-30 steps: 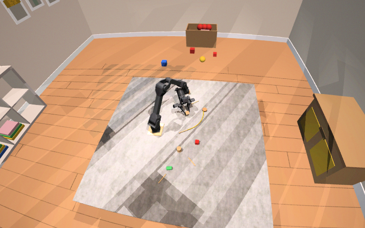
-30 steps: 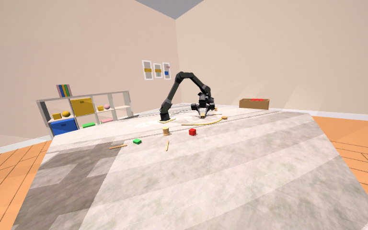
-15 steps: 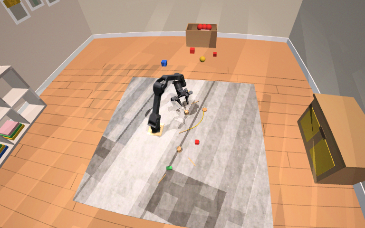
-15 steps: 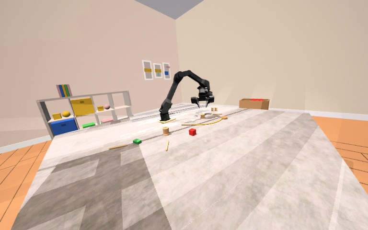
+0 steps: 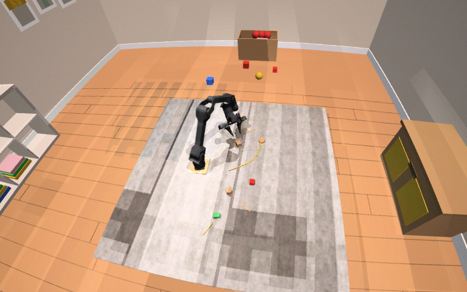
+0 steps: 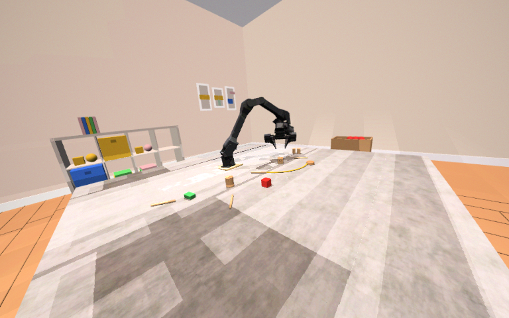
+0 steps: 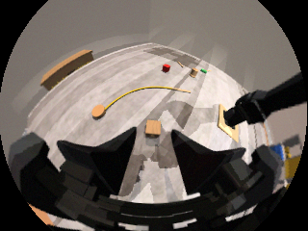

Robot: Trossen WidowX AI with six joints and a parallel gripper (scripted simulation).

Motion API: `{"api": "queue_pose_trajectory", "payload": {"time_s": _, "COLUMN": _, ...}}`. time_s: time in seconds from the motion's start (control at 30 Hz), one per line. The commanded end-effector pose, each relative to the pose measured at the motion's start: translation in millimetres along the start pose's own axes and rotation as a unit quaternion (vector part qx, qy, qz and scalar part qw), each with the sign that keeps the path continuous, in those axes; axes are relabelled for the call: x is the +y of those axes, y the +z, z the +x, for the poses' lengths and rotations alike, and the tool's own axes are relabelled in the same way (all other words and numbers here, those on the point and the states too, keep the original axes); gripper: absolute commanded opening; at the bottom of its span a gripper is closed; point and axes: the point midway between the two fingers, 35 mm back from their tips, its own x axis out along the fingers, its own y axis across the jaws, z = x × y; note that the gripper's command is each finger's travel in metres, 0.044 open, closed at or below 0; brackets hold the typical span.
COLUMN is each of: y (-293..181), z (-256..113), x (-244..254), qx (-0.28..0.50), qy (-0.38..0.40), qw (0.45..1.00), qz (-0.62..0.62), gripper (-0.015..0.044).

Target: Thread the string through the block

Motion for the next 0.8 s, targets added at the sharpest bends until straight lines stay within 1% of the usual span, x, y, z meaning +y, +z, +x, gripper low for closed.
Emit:
{"api": "queue_pose_trajectory", "payload": {"time_s": 0.0, "y": 0.1, "z": 0.4, "x": -0.1, "qx": 0.002, "qy": -0.001, "qw": 1.000, "qz": -0.007, "gripper": 0.0264}}
{"api": "queue_pose_trajectory", "payload": {"time_s": 0.07, "y": 1.3, "z": 3.3, "x": -0.9, "qx": 0.015, "qy": -0.008, "qw": 0.998, "qz": -0.061, "gripper": 0.0316}}
{"api": "queue_pose_trajectory", "payload": {"time_s": 0.13, "y": 2.9, "z": 7.5, "x": -2.1, "qx": 0.038, "qy": -0.015, "qw": 0.989, "qz": -0.143, "gripper": 0.0369}}
{"api": "queue_pose_trajectory", "payload": {"time_s": 0.23, "y": 5.1, "z": 13.2, "x": -3.7, "qx": 0.074, "qy": -0.016, "qw": 0.962, "qz": -0.263, "gripper": 0.0440}}
{"api": "queue_pose_trajectory", "payload": {"time_s": 0.33, "y": 7.1, "z": 18.4, "x": -5.0, "qx": 0.109, "qy": -0.005, "qw": 0.919, "qz": -0.379, "gripper": 0.0440}}
{"api": "queue_pose_trajectory", "payload": {"time_s": 0.43, "y": 8.9, "z": 23.0, "x": -6.0, "qx": 0.142, "qy": 0.017, "qw": 0.862, "qz": -0.487, "gripper": 0.0440}}
{"api": "queue_pose_trajectory", "payload": {"time_s": 0.53, "y": 10.6, "z": 27.0, "x": -6.6, "qx": 0.169, "qy": 0.049, "qw": 0.791, "qz": -0.586, "gripper": 0.0440}}
{"api": "queue_pose_trajectory", "payload": {"time_s": 0.67, "y": 12.9, "z": 31.6, "x": -6.9, "qx": 0.191, "qy": 0.105, "qw": 0.678, "qz": -0.702, "gripper": 0.0440}}
{"api": "queue_pose_trajectory", "payload": {"time_s": 0.77, "y": 14.3, "z": 33.8, "x": -6.8, "qx": 0.198, "qy": 0.138, "qw": 0.620, "qz": -0.746, "gripper": 0.0440}}
